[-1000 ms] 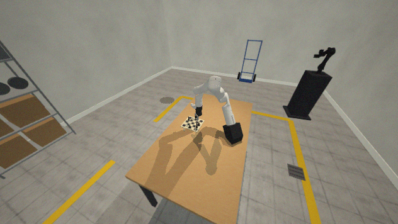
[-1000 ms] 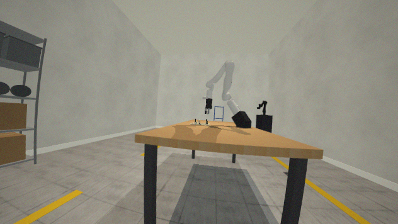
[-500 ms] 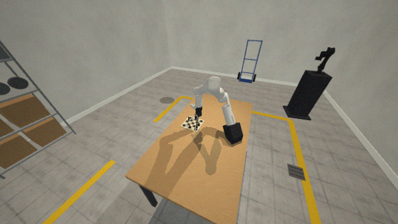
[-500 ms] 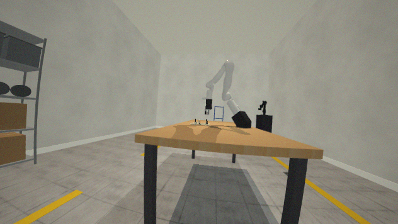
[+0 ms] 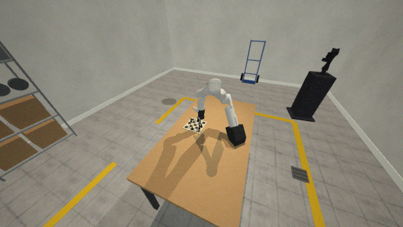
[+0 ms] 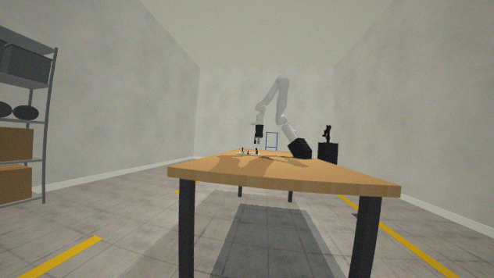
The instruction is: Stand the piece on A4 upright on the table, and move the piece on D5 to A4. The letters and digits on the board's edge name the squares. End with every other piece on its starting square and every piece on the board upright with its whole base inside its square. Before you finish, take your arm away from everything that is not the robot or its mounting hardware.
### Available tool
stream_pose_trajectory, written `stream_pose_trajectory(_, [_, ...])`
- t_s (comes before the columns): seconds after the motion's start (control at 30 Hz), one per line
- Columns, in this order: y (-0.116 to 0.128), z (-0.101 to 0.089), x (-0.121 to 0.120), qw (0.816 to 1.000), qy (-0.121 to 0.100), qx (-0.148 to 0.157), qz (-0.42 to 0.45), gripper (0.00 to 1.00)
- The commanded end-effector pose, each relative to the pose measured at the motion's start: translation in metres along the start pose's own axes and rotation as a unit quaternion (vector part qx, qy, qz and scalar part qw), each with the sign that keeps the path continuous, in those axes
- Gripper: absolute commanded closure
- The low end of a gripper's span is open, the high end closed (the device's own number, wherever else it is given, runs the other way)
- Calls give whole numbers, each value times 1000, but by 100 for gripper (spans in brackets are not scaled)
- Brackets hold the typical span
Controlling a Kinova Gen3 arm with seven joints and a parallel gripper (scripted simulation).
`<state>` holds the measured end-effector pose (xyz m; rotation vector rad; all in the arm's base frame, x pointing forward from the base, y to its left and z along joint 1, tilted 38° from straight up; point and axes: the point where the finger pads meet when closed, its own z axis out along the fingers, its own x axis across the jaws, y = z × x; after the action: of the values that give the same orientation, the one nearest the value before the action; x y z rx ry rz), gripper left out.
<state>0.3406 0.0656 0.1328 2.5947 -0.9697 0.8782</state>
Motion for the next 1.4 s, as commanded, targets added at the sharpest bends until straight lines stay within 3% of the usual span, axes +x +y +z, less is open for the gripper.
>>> stream_pose_trajectory(0.0, [2, 4, 1, 1000, 0, -2, 2, 21])
stream_pose_trajectory(0.67, [2, 25, 1, 1000, 0, -2, 2, 21])
stream_pose_trajectory(1.37, [2, 27, 1, 1000, 0, -2, 2, 21])
